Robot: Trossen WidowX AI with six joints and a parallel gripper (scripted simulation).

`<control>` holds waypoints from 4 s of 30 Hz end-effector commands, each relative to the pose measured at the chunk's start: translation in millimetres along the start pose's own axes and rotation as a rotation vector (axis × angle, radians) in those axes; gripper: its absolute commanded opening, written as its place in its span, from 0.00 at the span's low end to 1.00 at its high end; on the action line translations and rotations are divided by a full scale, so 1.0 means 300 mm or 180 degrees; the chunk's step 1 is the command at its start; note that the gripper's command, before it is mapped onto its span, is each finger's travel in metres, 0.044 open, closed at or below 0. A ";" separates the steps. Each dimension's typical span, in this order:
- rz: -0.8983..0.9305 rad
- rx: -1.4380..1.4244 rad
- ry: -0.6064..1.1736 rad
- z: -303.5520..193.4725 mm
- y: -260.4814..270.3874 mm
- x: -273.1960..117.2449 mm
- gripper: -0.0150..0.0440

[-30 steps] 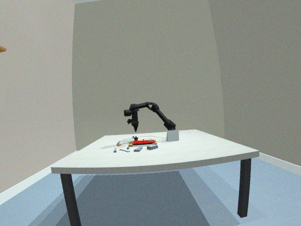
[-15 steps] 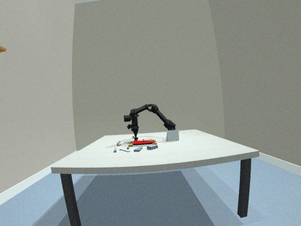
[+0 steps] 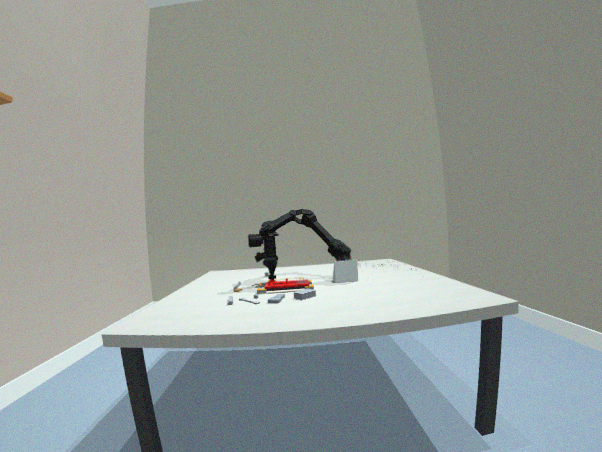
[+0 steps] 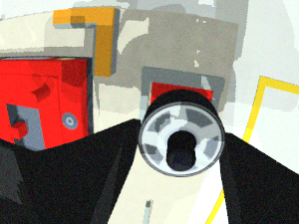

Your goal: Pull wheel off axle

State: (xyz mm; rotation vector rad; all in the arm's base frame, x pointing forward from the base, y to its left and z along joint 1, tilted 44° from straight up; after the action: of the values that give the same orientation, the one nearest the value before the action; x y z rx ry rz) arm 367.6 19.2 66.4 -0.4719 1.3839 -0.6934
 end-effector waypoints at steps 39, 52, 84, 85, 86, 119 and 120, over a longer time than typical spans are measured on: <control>0.0000 -0.0002 -0.0003 0.001 0.000 -0.040 0.25; 0.0001 -0.0005 -0.0005 0.001 0.001 -0.054 0.25; 0.0000 -0.0013 -0.0010 0.000 0.001 -0.089 0.25; 0.0000 -0.0013 -0.0011 0.000 0.001 -0.090 0.25; 0.0000 -0.0013 -0.0011 0.000 0.001 -0.091 0.25; 0.0002 -0.0021 -0.0015 -0.001 0.002 -0.170 0.25; 0.0003 -0.0021 -0.0014 -0.001 0.001 -0.182 0.25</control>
State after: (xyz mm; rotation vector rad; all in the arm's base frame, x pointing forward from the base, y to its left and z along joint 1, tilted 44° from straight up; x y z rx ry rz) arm 364.6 49.9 99.3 -0.4847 1.3881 -0.6896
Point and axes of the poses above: the point midway between the two fingers, 35 mm back from their tips, its own x axis out along the fingers, its own y axis across the jaws, z = x × y, the point moved 4 cm from there along -x, back along the fingers, and after that the axes turned 10 degrees about x, right-handed, at the moved point
